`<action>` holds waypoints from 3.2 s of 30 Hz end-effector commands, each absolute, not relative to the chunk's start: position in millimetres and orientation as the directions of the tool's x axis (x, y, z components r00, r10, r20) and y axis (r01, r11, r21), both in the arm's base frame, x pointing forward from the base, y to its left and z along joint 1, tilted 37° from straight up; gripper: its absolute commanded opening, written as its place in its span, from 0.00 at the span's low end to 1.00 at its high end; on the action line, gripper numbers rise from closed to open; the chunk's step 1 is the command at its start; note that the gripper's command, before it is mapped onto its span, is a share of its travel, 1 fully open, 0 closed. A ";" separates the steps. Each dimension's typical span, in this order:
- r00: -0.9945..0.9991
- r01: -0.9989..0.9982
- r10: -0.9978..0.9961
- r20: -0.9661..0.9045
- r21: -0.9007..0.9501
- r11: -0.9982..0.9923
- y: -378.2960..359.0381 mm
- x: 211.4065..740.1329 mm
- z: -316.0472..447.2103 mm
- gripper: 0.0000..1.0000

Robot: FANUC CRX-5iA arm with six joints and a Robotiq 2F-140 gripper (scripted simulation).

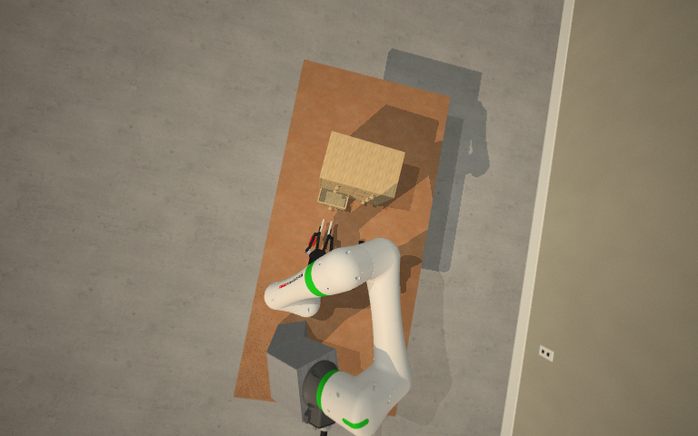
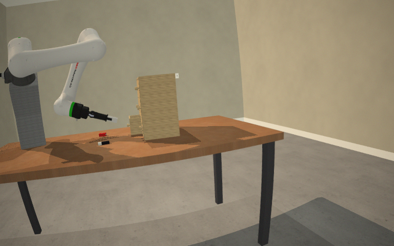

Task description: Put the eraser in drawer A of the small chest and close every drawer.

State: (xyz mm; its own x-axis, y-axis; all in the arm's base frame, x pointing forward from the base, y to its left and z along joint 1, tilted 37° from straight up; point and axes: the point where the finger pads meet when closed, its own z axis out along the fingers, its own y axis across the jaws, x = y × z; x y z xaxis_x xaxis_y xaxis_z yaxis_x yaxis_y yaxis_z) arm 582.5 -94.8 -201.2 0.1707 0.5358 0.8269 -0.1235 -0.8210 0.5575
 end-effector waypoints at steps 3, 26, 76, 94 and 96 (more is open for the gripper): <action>0.174 -0.126 0.534 0.828 0.556 -0.822 -65.0 547.4 -166.0 0.20; 0.258 -0.126 0.514 0.818 0.556 -0.821 -57.1 534.8 -157.1 0.20; 0.951 -0.126 0.059 0.302 0.556 -0.821 -9.1 437.1 -108.1 0.20; 0.977 -0.126 -0.006 0.212 0.556 -0.822 -3.6 426.2 -102.6 0.20; 0.977 -0.126 -0.006 0.212 0.556 -0.822 -3.6 426.2 -102.6 0.20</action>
